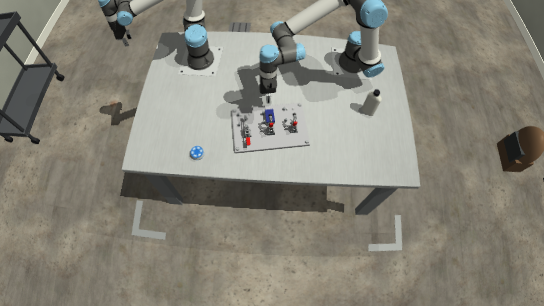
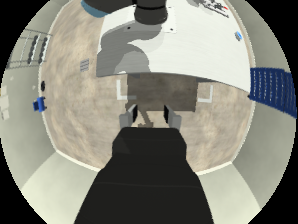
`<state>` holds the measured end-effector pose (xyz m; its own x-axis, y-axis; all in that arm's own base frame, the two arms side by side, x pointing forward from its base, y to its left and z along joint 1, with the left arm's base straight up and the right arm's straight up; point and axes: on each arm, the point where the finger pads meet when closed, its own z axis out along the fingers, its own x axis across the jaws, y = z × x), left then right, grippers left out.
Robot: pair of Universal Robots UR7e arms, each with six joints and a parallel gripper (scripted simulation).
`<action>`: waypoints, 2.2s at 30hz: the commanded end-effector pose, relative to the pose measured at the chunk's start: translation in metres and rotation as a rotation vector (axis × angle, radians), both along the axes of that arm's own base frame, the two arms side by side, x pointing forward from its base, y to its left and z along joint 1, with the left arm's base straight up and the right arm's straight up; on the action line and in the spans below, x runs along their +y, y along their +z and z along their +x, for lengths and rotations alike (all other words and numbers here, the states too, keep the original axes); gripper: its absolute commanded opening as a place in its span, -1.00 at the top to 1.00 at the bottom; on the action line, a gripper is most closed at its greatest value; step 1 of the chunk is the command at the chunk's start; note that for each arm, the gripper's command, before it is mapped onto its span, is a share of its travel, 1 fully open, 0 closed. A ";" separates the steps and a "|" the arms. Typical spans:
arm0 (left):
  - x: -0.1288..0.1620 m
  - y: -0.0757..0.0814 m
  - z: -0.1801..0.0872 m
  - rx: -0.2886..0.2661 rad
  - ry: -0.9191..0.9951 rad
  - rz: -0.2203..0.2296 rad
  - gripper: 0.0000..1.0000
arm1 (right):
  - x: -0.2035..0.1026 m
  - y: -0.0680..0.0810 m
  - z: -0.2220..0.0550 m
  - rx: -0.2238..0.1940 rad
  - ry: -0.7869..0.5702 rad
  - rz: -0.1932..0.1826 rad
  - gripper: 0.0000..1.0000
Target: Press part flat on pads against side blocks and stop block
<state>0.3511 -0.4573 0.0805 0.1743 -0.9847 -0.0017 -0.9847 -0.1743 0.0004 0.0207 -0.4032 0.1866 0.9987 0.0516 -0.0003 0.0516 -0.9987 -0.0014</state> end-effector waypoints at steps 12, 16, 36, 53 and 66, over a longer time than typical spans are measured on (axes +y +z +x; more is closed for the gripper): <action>0.000 0.001 0.000 -0.001 0.000 -0.001 1.00 | 0.000 0.000 0.000 0.000 0.000 -0.001 -1.00; 0.000 0.000 0.000 -0.001 0.000 -0.001 1.00 | 0.000 0.000 0.000 0.000 0.000 -0.001 -1.00; 0.000 0.000 0.000 -0.001 0.000 -0.001 1.00 | 0.000 0.000 0.000 0.000 0.000 -0.001 -1.00; 0.003 0.000 0.004 -0.001 0.000 -0.001 1.00 | 0.000 0.000 0.000 0.000 0.000 -0.001 -1.00; 0.030 0.000 0.027 -0.001 0.000 -0.001 1.00 | 0.000 0.000 0.000 0.000 0.000 -0.001 -1.00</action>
